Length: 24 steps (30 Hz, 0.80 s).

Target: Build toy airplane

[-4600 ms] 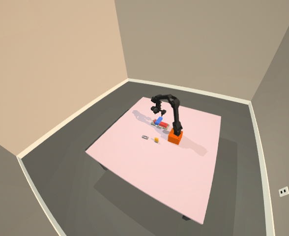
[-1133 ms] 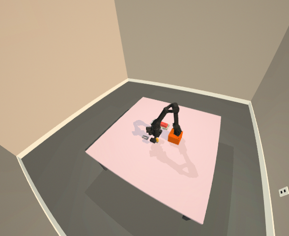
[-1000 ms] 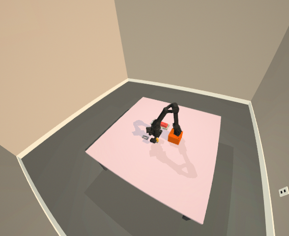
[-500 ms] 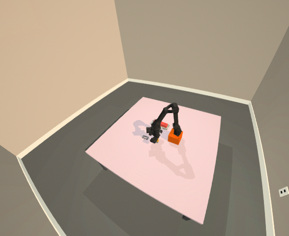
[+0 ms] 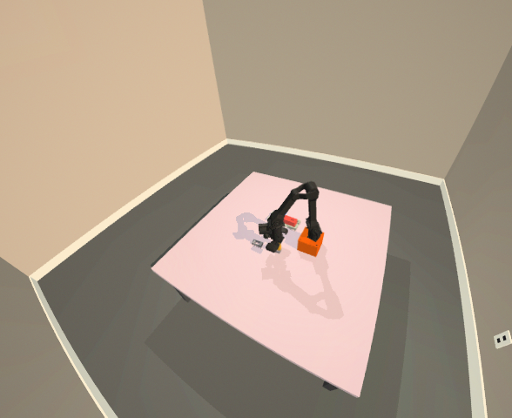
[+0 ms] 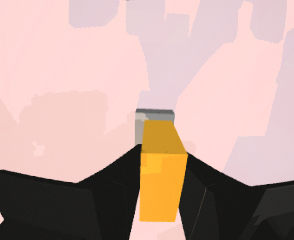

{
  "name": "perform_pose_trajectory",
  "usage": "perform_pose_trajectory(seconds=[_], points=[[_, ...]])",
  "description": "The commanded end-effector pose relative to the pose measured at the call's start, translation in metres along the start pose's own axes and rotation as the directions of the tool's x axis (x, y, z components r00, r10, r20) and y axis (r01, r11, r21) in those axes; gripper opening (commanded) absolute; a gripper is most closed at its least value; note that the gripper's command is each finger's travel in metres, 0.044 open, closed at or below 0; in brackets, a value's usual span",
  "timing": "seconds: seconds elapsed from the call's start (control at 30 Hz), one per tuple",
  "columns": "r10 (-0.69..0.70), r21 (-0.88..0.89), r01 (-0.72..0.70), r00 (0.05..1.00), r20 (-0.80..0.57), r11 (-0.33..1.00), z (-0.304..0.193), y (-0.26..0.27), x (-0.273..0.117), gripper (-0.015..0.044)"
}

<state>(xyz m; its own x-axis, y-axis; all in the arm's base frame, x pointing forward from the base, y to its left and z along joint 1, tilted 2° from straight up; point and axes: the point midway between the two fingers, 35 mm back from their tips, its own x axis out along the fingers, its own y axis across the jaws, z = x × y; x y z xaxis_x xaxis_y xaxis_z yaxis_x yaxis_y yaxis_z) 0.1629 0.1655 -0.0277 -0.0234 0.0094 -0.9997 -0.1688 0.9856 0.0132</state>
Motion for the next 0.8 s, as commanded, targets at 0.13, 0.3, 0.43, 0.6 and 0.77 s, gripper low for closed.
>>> perform_pose_trajectory(seconds=[0.13,0.3,0.43,0.6,0.77], points=[[0.001,-0.009,-0.001,1.000,-0.008,1.000,0.002,0.002,-0.018,0.0000],[-0.001,-0.011,0.000,1.000,-0.011,1.000,0.002,0.002,-0.031,0.0000],[0.002,-0.009,-0.002,1.000,-0.006,1.000,0.004,0.003,-0.043,0.0000],[0.004,-0.007,-0.004,1.000,-0.001,1.000,0.005,0.004,-0.059,0.0000],[0.007,-0.005,-0.007,1.000,0.004,1.000,0.004,0.004,-0.075,0.0000]])
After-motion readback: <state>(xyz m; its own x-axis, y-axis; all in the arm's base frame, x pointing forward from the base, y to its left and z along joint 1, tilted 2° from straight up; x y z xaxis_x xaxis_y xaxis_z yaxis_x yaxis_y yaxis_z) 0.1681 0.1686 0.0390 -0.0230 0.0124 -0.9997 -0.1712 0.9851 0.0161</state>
